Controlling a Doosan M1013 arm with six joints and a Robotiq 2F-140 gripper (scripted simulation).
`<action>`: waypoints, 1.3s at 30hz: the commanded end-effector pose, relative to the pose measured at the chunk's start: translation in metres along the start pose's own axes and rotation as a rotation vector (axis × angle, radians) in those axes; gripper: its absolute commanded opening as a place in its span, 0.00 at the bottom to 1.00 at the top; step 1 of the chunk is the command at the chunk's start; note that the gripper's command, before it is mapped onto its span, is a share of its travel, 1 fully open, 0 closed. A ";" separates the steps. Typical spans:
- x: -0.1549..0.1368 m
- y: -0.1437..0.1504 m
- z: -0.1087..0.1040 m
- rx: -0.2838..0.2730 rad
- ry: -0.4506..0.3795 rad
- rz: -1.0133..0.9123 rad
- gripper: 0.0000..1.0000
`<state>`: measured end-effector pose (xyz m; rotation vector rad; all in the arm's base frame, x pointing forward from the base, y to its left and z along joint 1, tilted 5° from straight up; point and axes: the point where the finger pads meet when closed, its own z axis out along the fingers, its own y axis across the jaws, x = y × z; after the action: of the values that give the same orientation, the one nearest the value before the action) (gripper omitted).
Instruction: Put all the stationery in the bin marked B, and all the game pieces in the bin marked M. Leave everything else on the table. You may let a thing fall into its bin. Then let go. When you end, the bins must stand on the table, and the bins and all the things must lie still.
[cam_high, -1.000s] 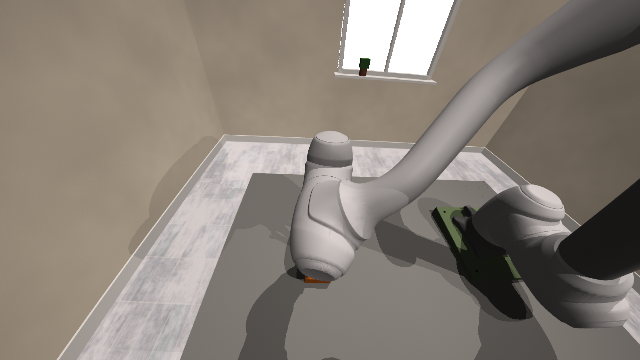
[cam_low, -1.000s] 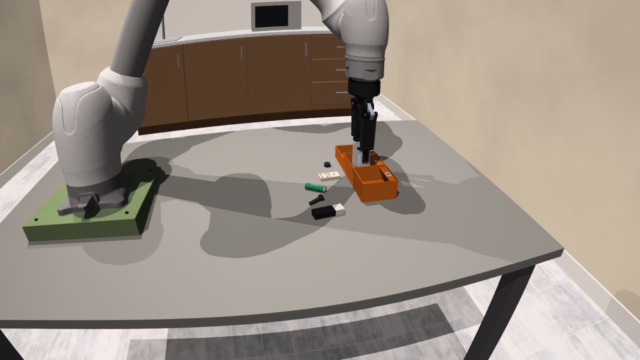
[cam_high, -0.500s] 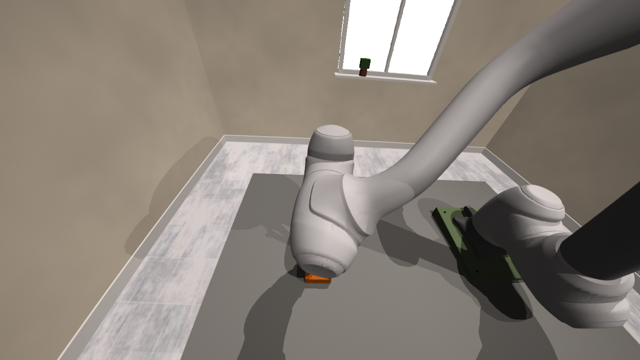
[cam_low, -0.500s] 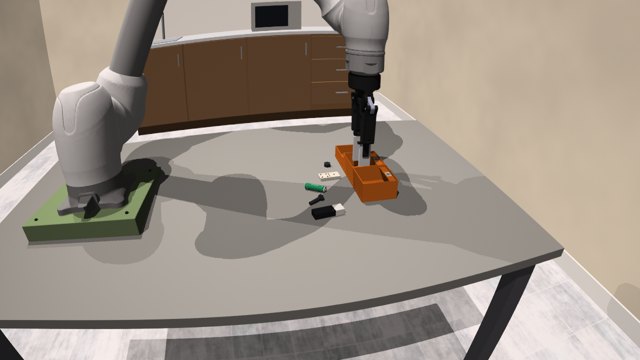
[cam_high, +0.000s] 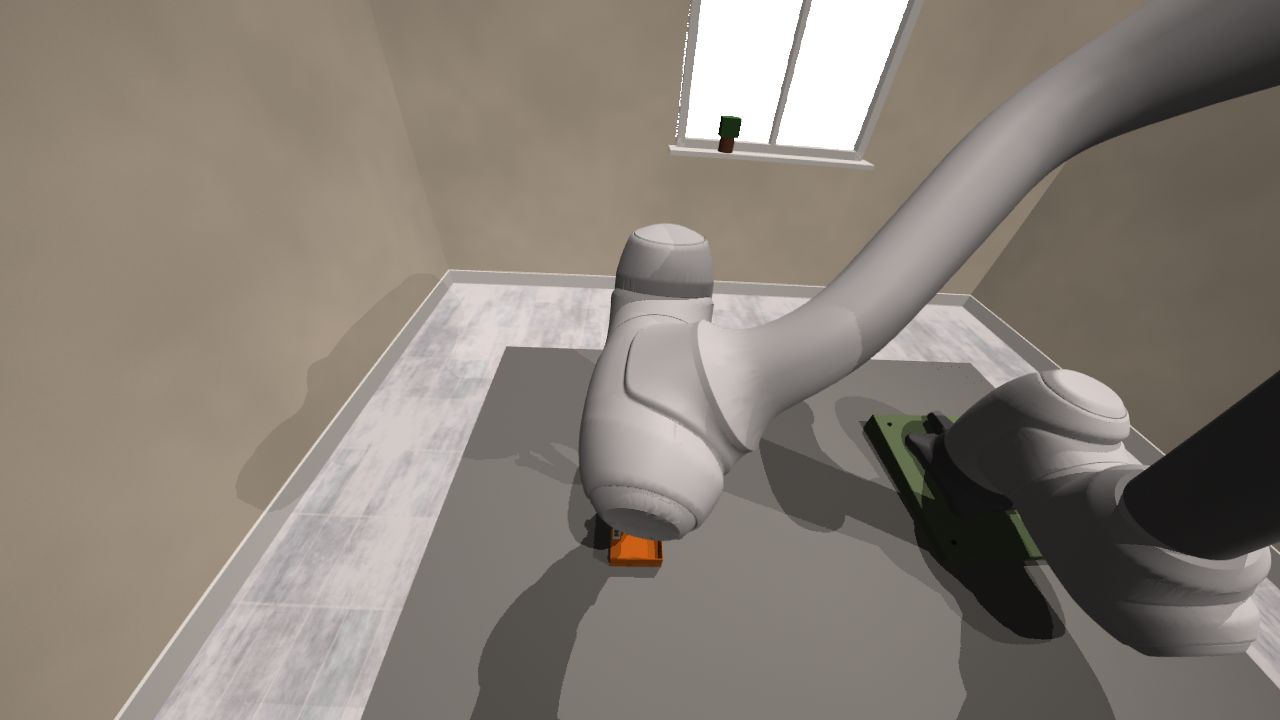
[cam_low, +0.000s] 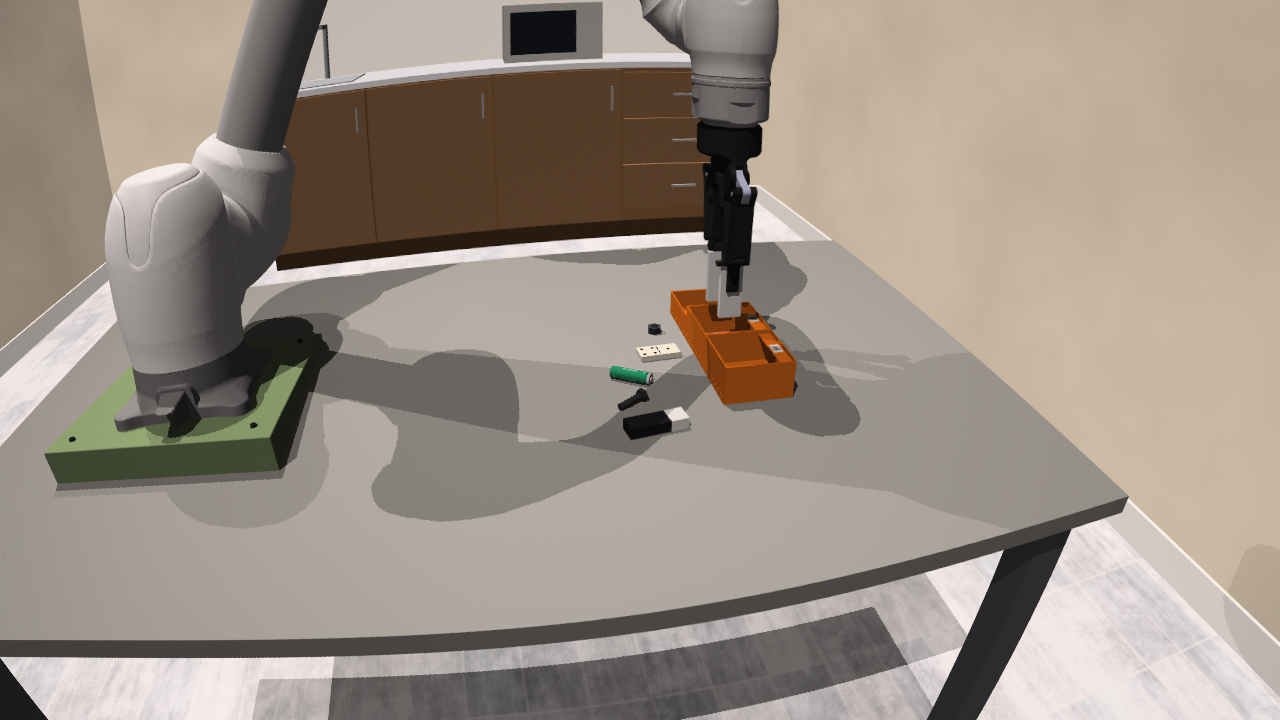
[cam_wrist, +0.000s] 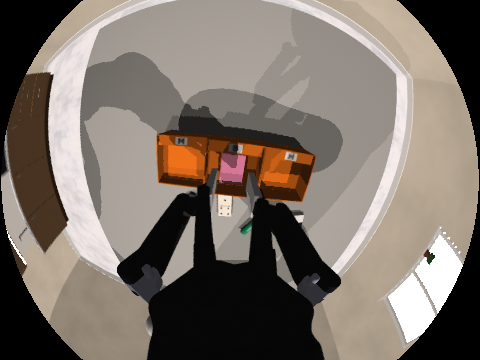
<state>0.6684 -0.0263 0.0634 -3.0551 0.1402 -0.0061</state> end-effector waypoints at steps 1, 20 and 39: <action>0.000 0.000 -0.009 0.000 0.000 0.000 0.28; -0.060 0.080 -0.013 0.000 0.000 -0.165 0.23; -0.123 0.166 -0.016 0.000 0.000 -0.165 0.23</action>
<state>0.5330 -0.1769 0.0656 -3.0577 -0.1121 -0.0147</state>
